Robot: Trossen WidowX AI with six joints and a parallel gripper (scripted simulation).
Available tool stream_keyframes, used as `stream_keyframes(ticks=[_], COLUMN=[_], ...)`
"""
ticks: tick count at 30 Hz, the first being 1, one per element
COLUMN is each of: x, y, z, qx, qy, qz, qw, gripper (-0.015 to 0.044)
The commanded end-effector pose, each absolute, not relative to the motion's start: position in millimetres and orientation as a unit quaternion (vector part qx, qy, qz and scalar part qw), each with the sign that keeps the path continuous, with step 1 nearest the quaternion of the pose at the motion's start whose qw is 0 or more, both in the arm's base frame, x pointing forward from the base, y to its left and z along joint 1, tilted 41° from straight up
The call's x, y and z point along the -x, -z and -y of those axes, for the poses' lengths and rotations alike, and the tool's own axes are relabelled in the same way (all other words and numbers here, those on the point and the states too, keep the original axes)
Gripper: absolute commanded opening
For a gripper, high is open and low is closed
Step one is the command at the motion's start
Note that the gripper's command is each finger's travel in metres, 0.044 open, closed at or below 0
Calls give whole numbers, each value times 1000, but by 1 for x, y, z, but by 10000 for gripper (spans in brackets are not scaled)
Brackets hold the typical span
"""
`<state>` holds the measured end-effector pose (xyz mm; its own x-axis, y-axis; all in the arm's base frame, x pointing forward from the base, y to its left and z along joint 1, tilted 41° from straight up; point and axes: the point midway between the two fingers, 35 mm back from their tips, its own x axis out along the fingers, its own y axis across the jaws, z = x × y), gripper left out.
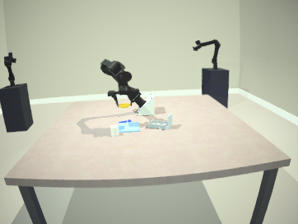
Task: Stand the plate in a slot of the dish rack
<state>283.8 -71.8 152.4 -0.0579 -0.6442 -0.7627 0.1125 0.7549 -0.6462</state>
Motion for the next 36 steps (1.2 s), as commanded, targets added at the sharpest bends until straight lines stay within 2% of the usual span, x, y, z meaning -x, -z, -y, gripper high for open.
stream_keyframes(ticks=[1,13,29,36], x=[-287,-290,-281,-280], y=[-166,-191,-112,-109], z=[59,39,-53,-56], qx=[200,205,40,34], qy=[283,278,451,459], qz=[-667,-664,-599,-594], qw=[660,663,661,659], gripper=[0,0,0,0])
